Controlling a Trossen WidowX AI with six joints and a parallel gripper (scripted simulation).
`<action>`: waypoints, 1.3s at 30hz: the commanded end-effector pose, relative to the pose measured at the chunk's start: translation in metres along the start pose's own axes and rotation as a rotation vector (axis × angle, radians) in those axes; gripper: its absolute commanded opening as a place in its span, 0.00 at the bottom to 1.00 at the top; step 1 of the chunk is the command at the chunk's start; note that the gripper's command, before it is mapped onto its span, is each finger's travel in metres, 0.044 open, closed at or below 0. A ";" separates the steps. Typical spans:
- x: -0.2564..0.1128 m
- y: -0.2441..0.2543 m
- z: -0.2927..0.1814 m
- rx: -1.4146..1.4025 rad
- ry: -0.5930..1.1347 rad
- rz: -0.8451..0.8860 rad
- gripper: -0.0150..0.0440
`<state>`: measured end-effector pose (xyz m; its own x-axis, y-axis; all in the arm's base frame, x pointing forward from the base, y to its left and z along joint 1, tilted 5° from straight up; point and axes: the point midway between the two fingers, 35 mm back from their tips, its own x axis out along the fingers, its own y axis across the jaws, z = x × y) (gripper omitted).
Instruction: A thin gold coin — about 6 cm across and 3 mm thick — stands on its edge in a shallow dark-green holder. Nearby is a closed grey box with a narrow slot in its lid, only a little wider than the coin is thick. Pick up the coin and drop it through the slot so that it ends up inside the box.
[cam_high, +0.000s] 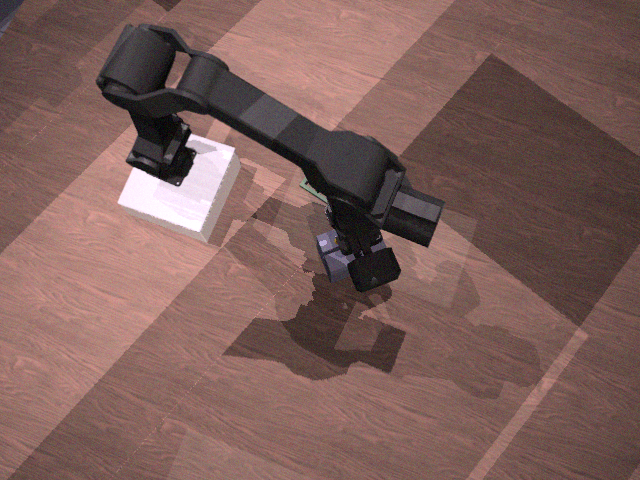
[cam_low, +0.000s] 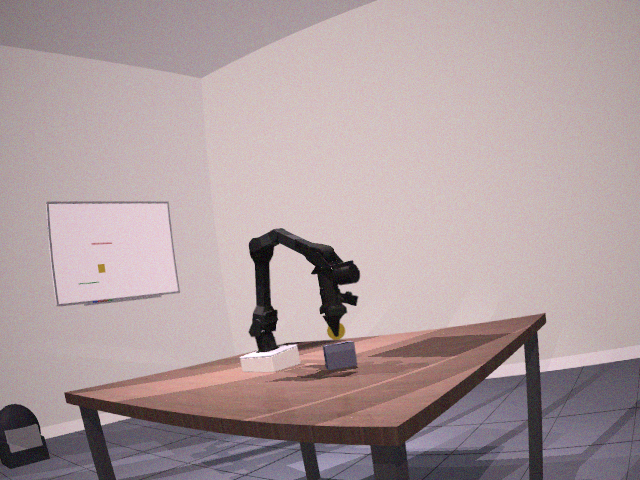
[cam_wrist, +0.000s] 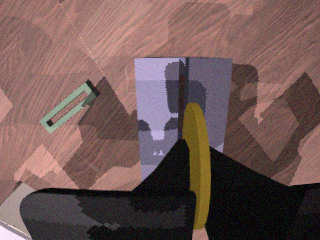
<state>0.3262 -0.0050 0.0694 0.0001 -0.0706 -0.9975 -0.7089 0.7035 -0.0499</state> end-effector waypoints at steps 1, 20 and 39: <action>0.003 0.000 -0.001 -0.004 0.001 0.000 0.25; 0.013 0.000 0.000 -0.004 0.001 0.000 0.25; 0.005 0.000 0.000 -0.001 0.000 0.000 0.66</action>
<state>0.3258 -0.0057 0.0592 -0.0017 -0.0703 -0.9975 -0.7097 0.7028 -0.0484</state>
